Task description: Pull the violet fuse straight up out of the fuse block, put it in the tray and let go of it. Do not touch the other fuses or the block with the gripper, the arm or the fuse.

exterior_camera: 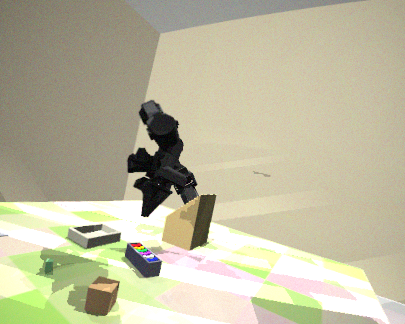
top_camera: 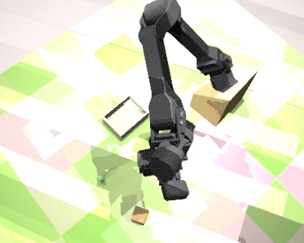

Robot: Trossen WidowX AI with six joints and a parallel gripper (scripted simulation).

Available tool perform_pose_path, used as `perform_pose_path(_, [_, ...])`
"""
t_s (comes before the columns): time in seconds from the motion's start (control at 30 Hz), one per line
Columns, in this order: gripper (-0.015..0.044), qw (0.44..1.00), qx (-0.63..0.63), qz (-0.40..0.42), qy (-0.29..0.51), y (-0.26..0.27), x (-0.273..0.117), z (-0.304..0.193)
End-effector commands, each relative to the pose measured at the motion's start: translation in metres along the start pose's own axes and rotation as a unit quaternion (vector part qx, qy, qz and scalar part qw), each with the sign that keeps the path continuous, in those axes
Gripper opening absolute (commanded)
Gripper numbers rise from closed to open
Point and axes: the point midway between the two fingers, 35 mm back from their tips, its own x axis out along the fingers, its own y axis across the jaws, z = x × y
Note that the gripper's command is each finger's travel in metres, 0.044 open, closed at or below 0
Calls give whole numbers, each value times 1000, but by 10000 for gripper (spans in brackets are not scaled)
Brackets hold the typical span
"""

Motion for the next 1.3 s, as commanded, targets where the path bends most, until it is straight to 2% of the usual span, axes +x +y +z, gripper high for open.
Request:
perform_pose_path(0.0, [69, 995, -50, -60, 59, -41, 25, -21])
perform_pose_path(0.13, [69, 978, -101, -123, 138, -91, 45, -47])
perform_pose_path(0.2, [69, 974, -109, -132, 152, -99, 47, -51])
perform_pose_path(1.27, [69, 973, -109, -132, 152, -107, 67, -66])
